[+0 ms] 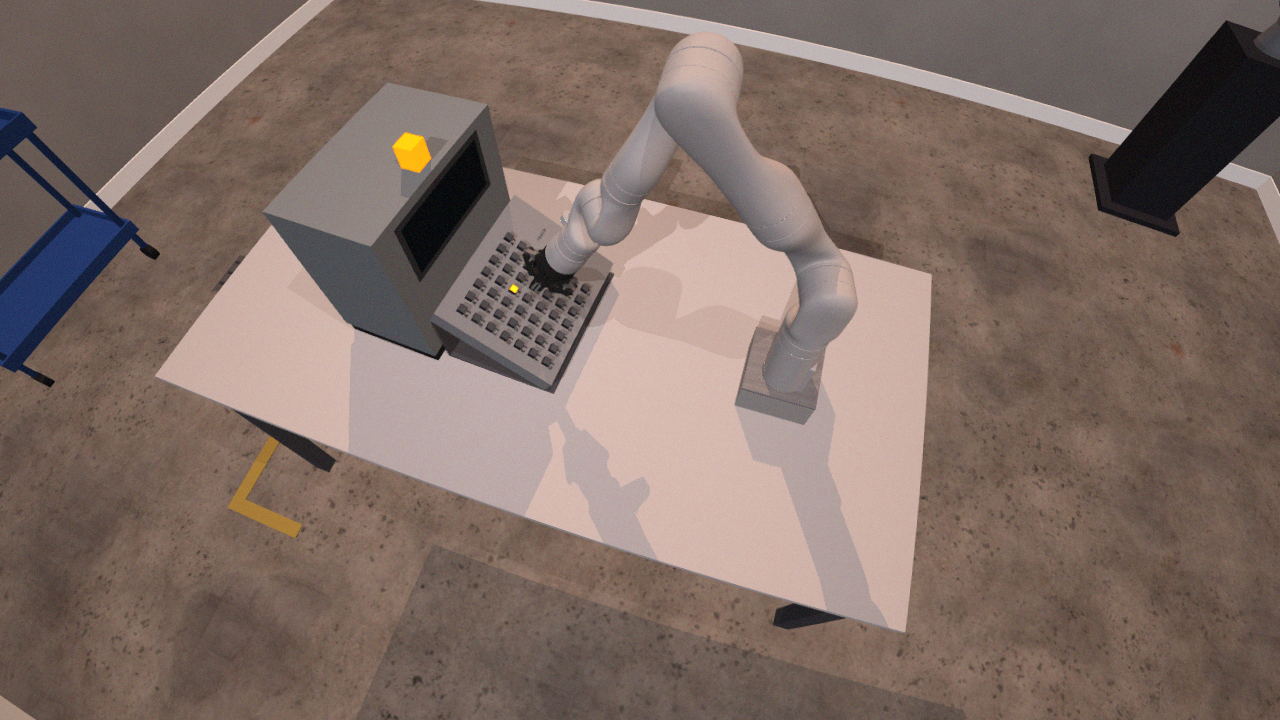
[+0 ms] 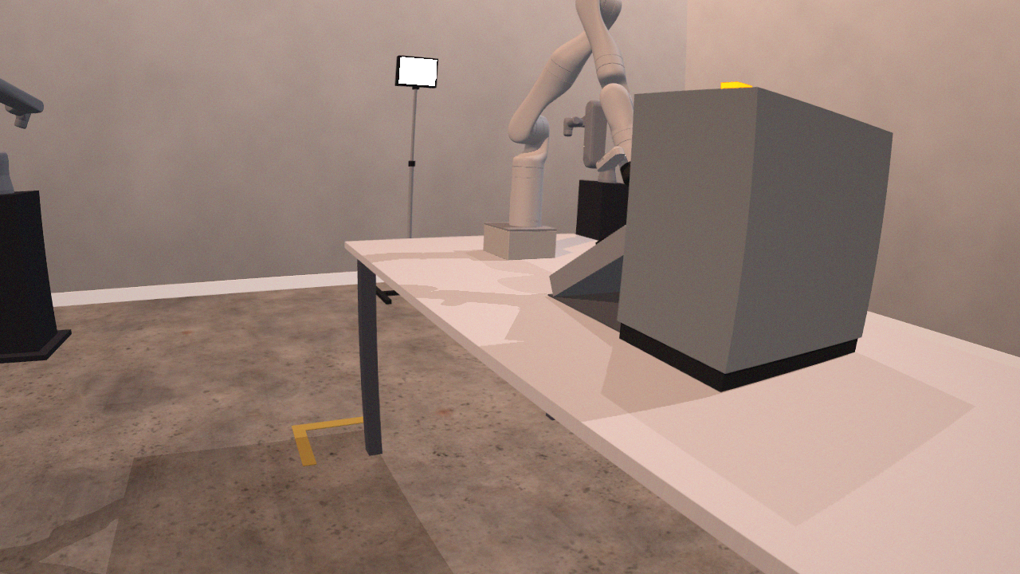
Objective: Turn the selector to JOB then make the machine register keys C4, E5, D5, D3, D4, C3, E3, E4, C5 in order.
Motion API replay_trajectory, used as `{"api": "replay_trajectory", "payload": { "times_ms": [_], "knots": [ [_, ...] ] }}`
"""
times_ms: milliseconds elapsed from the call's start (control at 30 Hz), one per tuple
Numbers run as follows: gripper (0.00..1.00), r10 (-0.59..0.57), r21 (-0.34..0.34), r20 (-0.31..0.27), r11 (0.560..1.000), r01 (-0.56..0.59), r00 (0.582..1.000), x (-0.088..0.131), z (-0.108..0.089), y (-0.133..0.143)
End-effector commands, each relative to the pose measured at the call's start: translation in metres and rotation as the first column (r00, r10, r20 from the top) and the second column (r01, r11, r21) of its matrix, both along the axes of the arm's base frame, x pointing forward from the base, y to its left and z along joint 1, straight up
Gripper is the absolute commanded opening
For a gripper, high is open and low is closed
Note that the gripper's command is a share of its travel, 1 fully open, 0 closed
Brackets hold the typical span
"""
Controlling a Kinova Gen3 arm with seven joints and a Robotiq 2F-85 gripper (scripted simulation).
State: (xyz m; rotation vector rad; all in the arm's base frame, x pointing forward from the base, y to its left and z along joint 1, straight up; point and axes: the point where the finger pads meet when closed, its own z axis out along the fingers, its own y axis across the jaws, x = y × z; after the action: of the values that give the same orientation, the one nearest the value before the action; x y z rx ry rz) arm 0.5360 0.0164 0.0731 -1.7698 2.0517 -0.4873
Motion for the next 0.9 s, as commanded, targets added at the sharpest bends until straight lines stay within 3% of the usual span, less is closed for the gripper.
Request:
{"api": "replay_trajectory", "payload": {
  "times_ms": [0,167,333,400,467,633,867],
  "knots": [
    [0.1,-0.143,0.086,-0.005,0.986,0.143,0.99,-0.001,0.003,-0.016],
    [0.1,-0.309,0.182,-0.026,0.934,0.309,0.951,-0.002,0.005,-0.036],
    [0.1,-0.462,0.271,-0.063,0.845,0.461,0.885,-0.003,0.007,-0.056],
    [0.1,-0.462,0.271,-0.063,0.845,0.461,0.885,-0.003,0.007,-0.056],
    [0.1,-0.557,0.326,-0.097,0.765,0.555,0.825,-0.004,0.009,-0.07],
    [0.1,-0.668,0.391,-0.151,0.637,0.665,0.729,-0.005,0.011,-0.089],
    [0.1,-0.789,0.462,-0.247,0.414,0.784,0.562,-0.006,0.014,-0.116]
  ]
}}
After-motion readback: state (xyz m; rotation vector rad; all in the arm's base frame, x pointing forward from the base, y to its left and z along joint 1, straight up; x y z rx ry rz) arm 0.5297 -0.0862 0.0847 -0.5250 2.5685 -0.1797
